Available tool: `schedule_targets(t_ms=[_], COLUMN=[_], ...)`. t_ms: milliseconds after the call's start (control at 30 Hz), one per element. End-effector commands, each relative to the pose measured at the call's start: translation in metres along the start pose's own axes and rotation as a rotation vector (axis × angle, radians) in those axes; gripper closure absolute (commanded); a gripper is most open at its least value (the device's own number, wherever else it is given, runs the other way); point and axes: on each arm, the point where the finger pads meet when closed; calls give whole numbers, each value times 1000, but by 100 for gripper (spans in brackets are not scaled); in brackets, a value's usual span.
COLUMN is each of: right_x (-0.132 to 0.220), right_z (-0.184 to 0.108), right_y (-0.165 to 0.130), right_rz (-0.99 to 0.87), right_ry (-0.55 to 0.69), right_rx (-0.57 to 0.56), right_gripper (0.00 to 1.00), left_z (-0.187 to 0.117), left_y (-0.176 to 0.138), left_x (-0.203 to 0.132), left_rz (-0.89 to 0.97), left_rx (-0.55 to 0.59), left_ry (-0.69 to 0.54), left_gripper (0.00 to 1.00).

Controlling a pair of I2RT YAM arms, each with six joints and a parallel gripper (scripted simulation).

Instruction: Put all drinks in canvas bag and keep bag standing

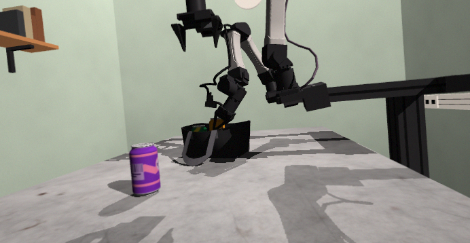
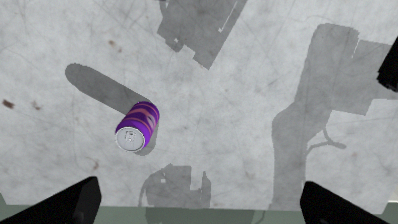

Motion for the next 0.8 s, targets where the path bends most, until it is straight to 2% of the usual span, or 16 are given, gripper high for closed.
schedule_targets(t_ms=[0,33,133,200,567,600,767], right_x=[19,13,14,19,17,13,17], right_z=[-4,4,3,3,6,11,12], right_y=[28,16,21,10,19,10,7], right_rz=[63,40,53,29,57,40,36], right_ry=[42,25,30,38,37,27,35], right_rx=[-78,-64,-70,-65,-73,-64,-66], right_gripper=[30,30,30,30,30,30,30], left_z=[-5,-5,-5,-5,-5,-5,-5], left_y=[0,0,0,0,0,0,0], left_x=[3,3,3,3,3,3,3], left_rz=[-6,-6,-6,-6,-6,-6,-6], left_rx=[-1,-1,-1,-1,-1,-1,-1], left_ry=[23,23,23,23,23,23,23], left_gripper=[0,0,0,0,0,0,0])
Point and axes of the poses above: on each arm, the point where the finger pads meet when closed, its own z axis out along the fingers, its own x axis across the jaws, y = z × x, and after that the axes turned 1 degree about z, right-handed
